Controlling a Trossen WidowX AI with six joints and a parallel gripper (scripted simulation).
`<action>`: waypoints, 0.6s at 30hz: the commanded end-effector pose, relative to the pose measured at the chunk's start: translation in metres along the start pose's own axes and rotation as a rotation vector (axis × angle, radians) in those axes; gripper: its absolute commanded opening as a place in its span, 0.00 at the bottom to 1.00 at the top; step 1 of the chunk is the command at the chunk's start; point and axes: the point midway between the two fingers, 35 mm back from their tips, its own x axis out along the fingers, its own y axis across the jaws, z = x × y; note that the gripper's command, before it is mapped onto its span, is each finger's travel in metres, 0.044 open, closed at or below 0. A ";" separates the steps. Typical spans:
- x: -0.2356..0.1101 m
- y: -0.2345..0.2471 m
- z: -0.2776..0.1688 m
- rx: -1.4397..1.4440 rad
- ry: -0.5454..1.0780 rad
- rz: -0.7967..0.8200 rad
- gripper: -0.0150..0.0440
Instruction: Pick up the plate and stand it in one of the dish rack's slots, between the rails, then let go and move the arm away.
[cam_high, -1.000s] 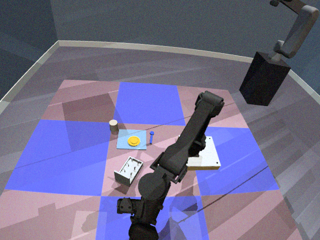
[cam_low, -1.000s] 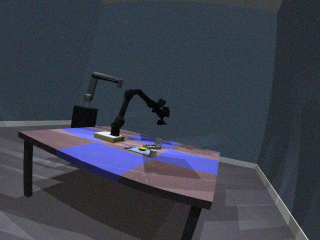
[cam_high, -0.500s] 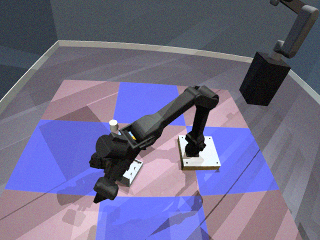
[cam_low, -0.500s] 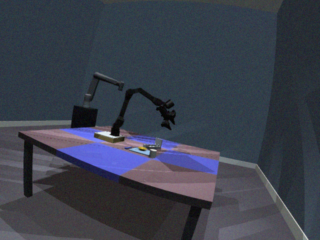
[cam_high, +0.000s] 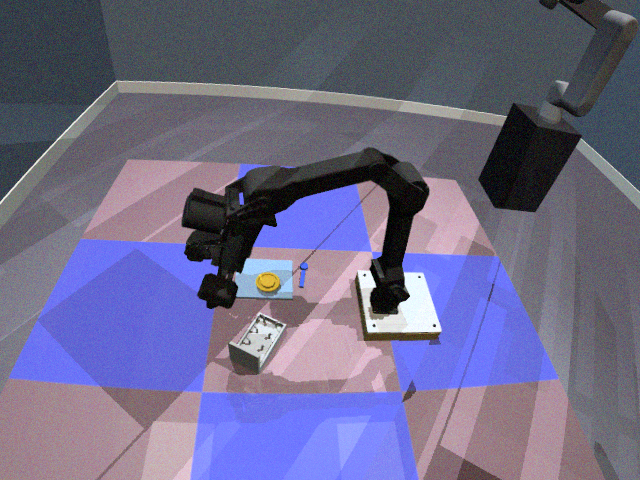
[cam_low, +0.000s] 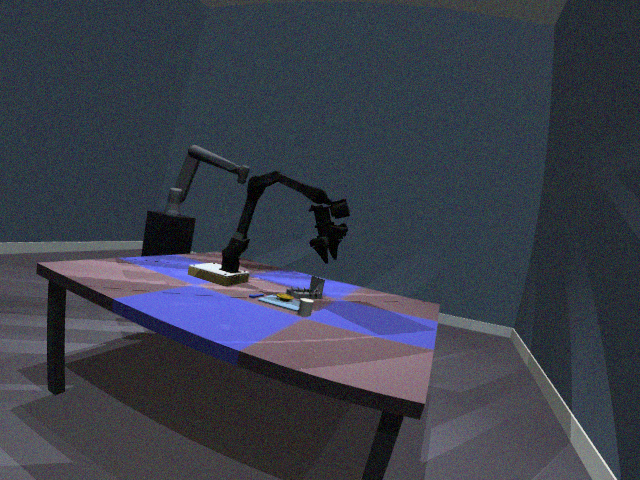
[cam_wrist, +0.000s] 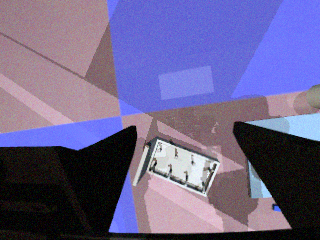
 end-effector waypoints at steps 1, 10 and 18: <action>-0.016 -0.056 -0.011 -0.048 0.101 -0.082 0.93; -0.062 -0.148 -0.058 -0.123 0.356 -0.132 0.93; -0.061 -0.150 -0.059 -0.125 0.361 -0.132 0.93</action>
